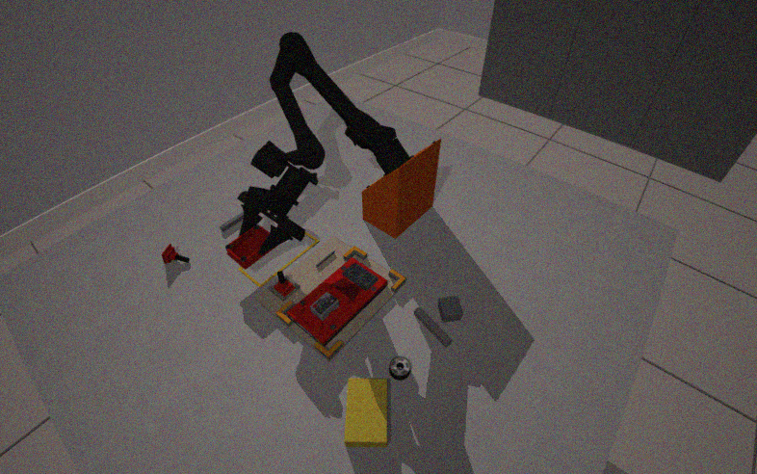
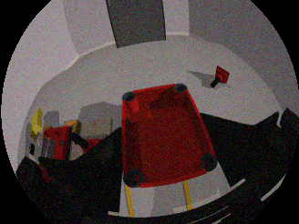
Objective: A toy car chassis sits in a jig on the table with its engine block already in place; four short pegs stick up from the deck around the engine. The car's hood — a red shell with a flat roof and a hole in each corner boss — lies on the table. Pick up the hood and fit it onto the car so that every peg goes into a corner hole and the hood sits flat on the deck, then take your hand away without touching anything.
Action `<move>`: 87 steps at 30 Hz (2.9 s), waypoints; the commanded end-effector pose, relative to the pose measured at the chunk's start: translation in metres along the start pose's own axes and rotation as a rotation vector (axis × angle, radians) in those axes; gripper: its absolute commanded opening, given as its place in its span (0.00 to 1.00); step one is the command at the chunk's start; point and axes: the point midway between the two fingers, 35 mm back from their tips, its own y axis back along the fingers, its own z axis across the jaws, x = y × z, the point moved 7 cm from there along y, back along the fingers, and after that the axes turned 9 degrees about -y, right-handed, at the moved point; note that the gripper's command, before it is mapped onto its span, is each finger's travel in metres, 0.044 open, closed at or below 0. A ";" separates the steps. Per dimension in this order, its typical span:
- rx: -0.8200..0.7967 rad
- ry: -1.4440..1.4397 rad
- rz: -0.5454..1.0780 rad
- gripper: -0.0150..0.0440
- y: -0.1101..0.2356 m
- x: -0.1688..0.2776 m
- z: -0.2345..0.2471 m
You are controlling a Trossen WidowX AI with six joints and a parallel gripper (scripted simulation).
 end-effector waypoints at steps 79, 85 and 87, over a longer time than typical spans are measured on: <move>-0.004 -1.439 0.000 0.25 0.012 -0.016 0.003; -0.004 -1.611 0.000 0.25 0.012 -0.014 0.003; -0.004 -1.672 0.000 0.25 0.011 -0.014 0.003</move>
